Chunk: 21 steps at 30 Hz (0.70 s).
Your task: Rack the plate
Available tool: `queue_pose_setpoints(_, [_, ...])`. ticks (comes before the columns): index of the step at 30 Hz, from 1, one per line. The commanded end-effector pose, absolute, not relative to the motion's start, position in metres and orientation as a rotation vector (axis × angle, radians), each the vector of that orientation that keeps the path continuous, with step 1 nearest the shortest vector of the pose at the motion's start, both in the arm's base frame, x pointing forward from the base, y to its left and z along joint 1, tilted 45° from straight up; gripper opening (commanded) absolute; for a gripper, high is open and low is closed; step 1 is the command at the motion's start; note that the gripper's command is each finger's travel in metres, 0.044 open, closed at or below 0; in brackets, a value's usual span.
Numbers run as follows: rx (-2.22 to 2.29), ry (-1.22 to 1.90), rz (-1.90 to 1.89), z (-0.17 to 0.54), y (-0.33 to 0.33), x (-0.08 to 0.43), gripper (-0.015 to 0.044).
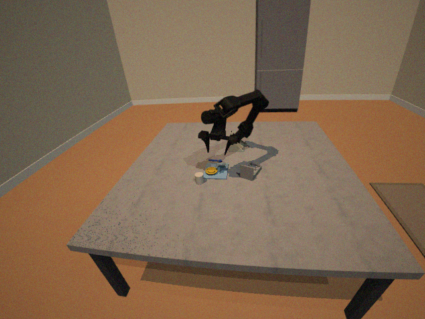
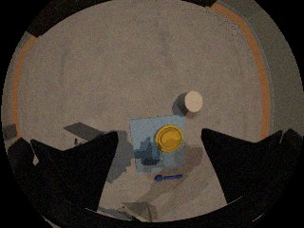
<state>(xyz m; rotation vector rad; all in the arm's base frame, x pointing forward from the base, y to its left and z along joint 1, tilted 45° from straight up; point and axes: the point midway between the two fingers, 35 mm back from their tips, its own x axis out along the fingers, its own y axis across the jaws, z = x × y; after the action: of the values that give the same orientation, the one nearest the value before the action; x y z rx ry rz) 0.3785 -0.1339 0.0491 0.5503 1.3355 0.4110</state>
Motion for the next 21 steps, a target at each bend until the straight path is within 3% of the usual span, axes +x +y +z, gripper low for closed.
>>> queue_pose_setpoints(1, [0.586, 1.361, 0.519, 0.038, -0.161, 0.354, 0.0400])
queue_pose_setpoints(12, [0.629, 1.351, 0.633, 0.030, -0.183, 0.329, 0.0400])
queue_pose_setpoints(21, [0.561, 1.484, 0.634, -0.055, -0.111, 0.331, 0.0400])
